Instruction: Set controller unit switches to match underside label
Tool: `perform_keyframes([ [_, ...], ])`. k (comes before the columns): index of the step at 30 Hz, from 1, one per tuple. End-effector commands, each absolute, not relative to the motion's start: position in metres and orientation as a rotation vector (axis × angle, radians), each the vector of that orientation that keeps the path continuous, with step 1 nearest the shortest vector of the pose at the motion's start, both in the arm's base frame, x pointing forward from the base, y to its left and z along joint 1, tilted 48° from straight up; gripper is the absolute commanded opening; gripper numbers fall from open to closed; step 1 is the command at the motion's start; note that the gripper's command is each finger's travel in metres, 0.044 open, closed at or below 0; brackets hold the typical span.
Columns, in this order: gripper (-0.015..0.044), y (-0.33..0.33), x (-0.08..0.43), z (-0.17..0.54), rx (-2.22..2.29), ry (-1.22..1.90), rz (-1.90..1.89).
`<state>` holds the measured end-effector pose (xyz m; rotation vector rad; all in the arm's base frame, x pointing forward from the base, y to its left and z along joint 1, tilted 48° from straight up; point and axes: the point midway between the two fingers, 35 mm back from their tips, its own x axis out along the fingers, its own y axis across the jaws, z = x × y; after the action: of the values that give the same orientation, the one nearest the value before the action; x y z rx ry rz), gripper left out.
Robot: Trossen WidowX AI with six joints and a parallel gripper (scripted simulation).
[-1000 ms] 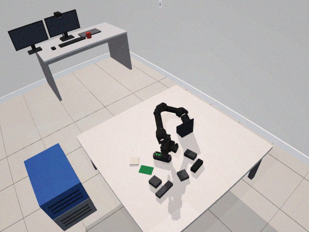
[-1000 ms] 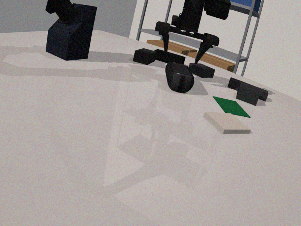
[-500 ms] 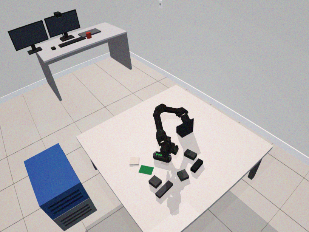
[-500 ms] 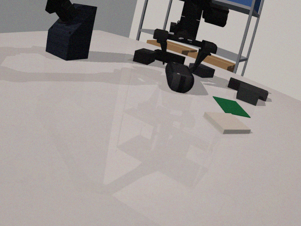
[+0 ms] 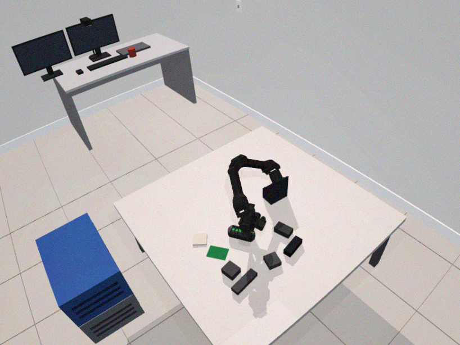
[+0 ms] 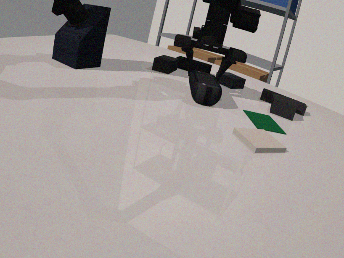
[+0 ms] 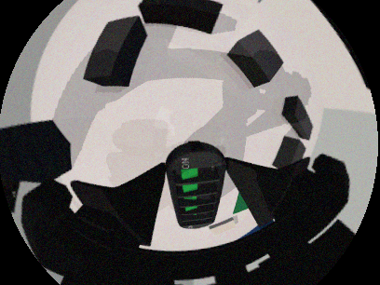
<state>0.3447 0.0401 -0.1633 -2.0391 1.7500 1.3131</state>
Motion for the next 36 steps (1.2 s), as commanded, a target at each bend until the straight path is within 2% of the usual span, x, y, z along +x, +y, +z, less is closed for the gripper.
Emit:
perform_keyframes([
  [1,0.0288,0.040,0.345,-0.164,-2.045,1.749,1.313],
  [5,0.0261,0.040,0.345,-0.164,-2.045,1.749,1.313],
  [15,0.0000,0.040,0.339,-0.163,-2.045,1.749,1.314],
  [36,0.0000,0.039,0.318,-0.161,-2.044,1.750,1.315],
])
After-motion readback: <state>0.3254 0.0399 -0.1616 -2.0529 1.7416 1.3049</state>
